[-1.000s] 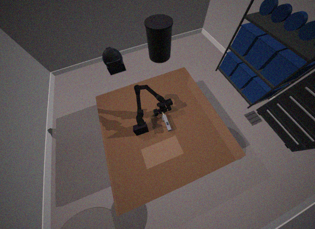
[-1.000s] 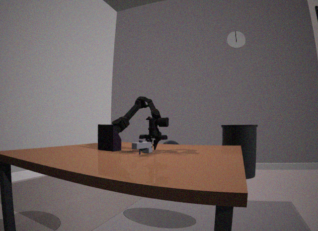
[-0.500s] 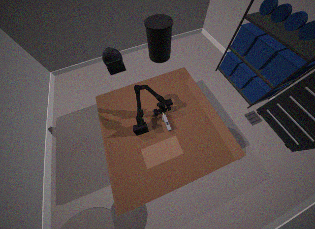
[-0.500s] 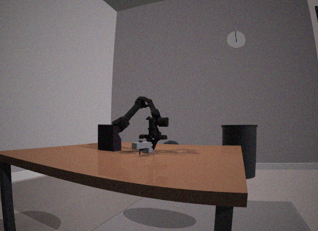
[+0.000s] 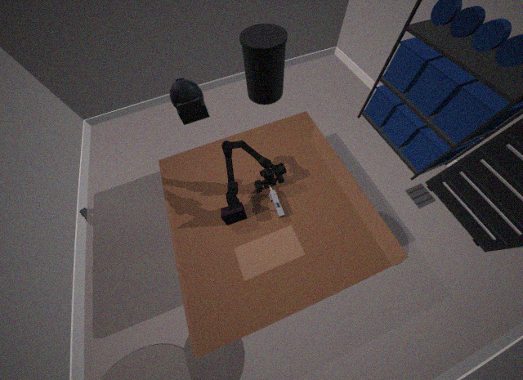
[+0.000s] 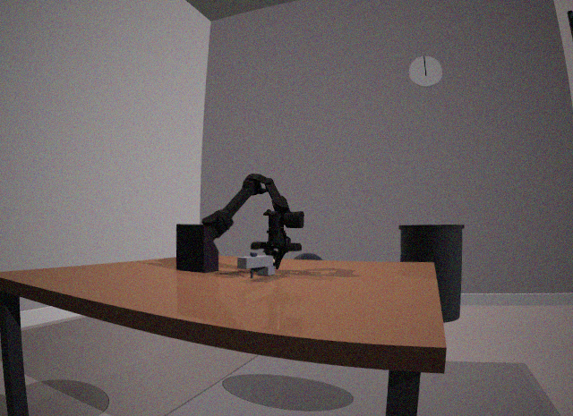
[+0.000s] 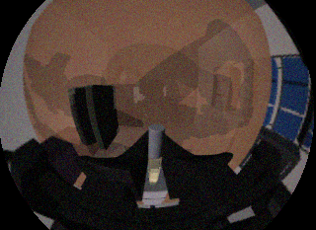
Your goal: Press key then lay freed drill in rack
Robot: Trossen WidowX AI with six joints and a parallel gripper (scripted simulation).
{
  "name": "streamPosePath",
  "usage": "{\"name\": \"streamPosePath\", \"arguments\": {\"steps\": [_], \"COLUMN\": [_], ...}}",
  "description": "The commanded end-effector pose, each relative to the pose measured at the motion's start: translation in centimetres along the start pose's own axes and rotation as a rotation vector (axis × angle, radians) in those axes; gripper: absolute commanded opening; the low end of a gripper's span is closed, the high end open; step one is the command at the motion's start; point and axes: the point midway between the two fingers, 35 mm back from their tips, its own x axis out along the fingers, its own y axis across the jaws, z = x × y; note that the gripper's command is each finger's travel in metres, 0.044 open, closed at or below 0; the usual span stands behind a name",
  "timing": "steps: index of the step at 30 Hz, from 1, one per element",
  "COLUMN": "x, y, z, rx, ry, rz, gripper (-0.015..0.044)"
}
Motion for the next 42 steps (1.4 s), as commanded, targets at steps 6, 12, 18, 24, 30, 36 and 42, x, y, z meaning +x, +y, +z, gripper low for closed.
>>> {"name": "streamPosePath", "arguments": {"steps": [6, 12, 18, 24, 30, 36, 42], "x": [-0.1, -0.2, -0.2, -0.2, -0.3, -0.2, -0.2], "y": [-0.1, -0.2, -0.3, -0.3, -0.4, -0.4, -0.4], "z": [1.1, 1.9, 2.9, 3.8, 4.6, 5.4, 6.4], "rx": [-0.001, -0.001, -0.001, -0.001, -0.001, -0.001, -0.001], "ry": [-0.001, -0.002, -0.002, -0.002, -0.003, -0.003, -0.004], "rz": [-0.004, -0.004, -0.004, -0.004, -0.004, -0.004, -0.005], "gripper": [0.0000, 0.0000, 0.0000, 0.0000, 0.0000, 0.0000, 0.0000]}}
